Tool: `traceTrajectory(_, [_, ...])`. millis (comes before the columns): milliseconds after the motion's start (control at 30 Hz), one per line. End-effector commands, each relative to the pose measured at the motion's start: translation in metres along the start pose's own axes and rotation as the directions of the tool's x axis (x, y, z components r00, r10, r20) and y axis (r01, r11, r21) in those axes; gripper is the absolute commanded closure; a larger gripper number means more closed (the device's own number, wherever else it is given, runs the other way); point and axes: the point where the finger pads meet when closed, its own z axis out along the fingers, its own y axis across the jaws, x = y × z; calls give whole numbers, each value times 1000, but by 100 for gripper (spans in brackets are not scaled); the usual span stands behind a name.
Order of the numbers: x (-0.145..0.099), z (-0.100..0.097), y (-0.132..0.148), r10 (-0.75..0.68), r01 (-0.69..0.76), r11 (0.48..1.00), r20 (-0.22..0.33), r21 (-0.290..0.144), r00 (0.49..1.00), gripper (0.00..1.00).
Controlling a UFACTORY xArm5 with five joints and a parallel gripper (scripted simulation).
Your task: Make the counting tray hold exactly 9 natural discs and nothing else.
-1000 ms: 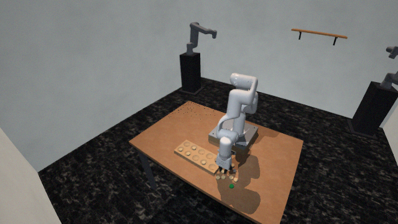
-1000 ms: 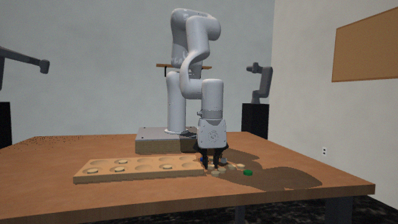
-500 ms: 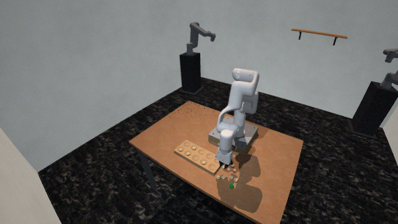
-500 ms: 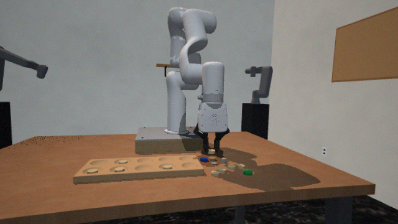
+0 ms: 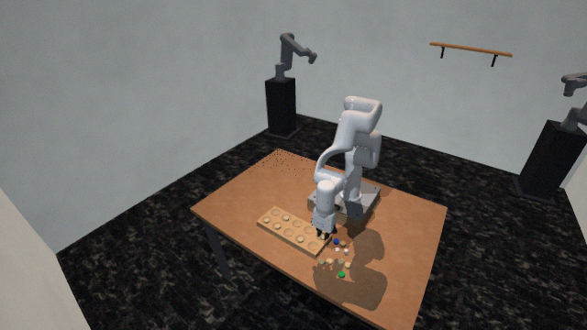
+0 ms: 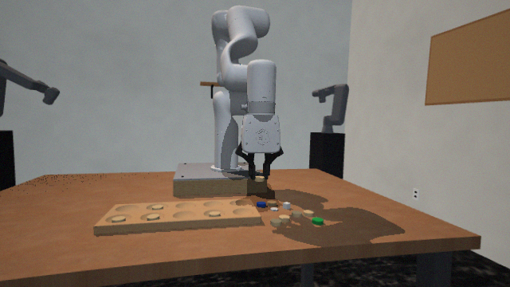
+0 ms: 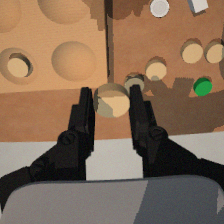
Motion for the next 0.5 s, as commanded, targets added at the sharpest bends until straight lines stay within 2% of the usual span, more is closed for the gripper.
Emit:
traceTrajectory(0, [-10, -3, -41, -3, 3, 1000, 4, 0, 1000, 100])
traceTrajectory(67, [-12, -4, -58, -3, 3, 1000, 4, 0, 1000, 100])
traceTrajectory(133, [-12, -4, -58, -3, 3, 1000, 4, 0, 1000, 100])
traceTrajectory(167, [-13, -5, -83, -3, 3, 1000, 4, 0, 1000, 100])
traceTrajectory(267, [-13, -5, -101, -3, 3, 1000, 4, 0, 1000, 100])
traceTrajectory(467, [-8, -7, -153, -3, 3, 1000, 3, 1, 1000, 100])
